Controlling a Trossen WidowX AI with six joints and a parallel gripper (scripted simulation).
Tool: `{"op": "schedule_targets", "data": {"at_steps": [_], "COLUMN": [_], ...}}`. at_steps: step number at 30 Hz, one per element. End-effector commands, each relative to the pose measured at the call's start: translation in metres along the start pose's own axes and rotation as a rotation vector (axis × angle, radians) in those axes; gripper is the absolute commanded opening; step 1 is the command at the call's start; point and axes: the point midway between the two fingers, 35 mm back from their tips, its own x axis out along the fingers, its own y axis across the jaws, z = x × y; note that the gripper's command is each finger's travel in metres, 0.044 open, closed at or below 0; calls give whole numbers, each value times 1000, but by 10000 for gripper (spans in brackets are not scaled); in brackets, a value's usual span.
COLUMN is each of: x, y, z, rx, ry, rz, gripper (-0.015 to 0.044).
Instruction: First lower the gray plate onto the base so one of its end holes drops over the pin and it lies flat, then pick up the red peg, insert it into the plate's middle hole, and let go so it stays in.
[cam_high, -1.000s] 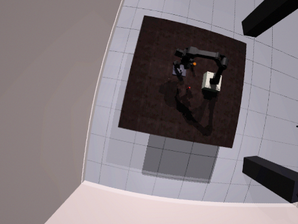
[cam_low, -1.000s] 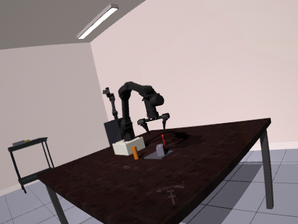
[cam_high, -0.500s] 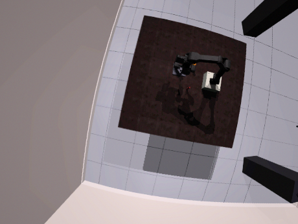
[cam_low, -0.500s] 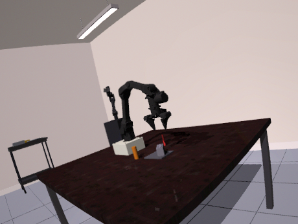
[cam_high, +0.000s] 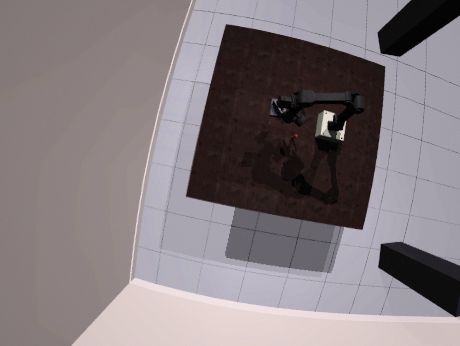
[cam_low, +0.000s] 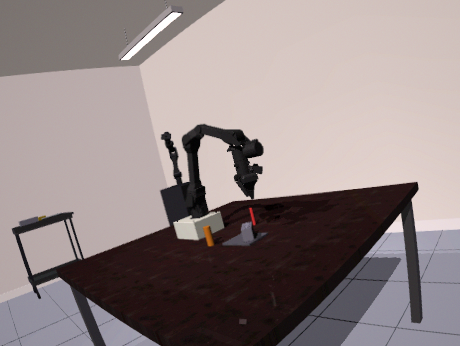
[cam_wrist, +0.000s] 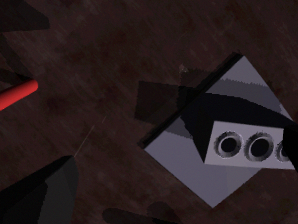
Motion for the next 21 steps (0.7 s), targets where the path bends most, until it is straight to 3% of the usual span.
{"op": "schedule_targets", "data": {"at_steps": [1,21], "x": [3,7], "y": [53,104], "z": [14,19], "rx": [699,1516], "ry": [2,8], "rz": [7,10], "gripper": [440,440]}}
